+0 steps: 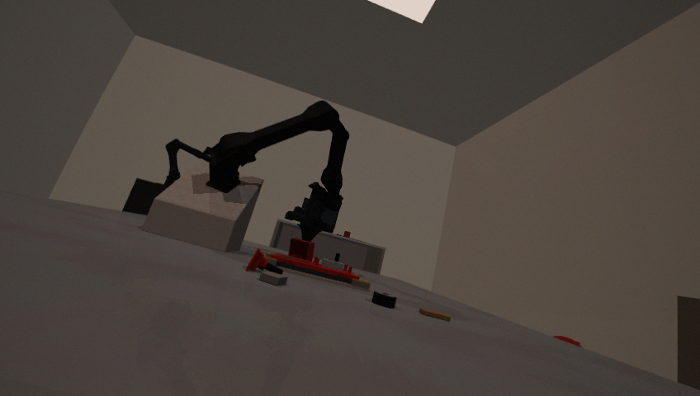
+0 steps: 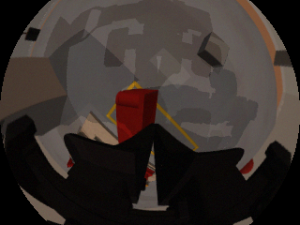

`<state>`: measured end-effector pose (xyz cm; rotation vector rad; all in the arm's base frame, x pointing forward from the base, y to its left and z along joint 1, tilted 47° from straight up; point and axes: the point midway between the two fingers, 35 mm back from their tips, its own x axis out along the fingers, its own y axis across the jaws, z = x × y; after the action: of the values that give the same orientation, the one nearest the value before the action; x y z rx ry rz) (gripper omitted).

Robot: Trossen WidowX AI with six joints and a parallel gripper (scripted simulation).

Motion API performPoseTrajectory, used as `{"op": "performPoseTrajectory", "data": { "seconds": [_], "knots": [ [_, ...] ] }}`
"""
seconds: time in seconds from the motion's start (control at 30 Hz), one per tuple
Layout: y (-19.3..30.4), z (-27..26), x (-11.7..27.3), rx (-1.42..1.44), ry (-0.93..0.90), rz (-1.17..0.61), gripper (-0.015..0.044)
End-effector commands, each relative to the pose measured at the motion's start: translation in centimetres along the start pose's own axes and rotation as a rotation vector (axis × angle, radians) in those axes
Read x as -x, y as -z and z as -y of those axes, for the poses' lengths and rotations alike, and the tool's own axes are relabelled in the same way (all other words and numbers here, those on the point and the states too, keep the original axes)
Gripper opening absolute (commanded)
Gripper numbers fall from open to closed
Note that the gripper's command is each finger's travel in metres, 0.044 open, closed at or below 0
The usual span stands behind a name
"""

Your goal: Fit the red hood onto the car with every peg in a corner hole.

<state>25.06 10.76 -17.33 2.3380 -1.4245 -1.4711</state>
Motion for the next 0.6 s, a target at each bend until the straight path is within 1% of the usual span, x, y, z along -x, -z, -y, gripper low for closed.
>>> {"op": "performPoseTrajectory", "data": {
  "seconds": [0.0,0.57],
  "knots": [
    [-0.01,-0.31,-0.01,0.001,-0.001,-0.002,0.0000],
    [-0.02,-1.16,-0.03,0.001,-0.001,-0.002,0.0000]
  ]
}}
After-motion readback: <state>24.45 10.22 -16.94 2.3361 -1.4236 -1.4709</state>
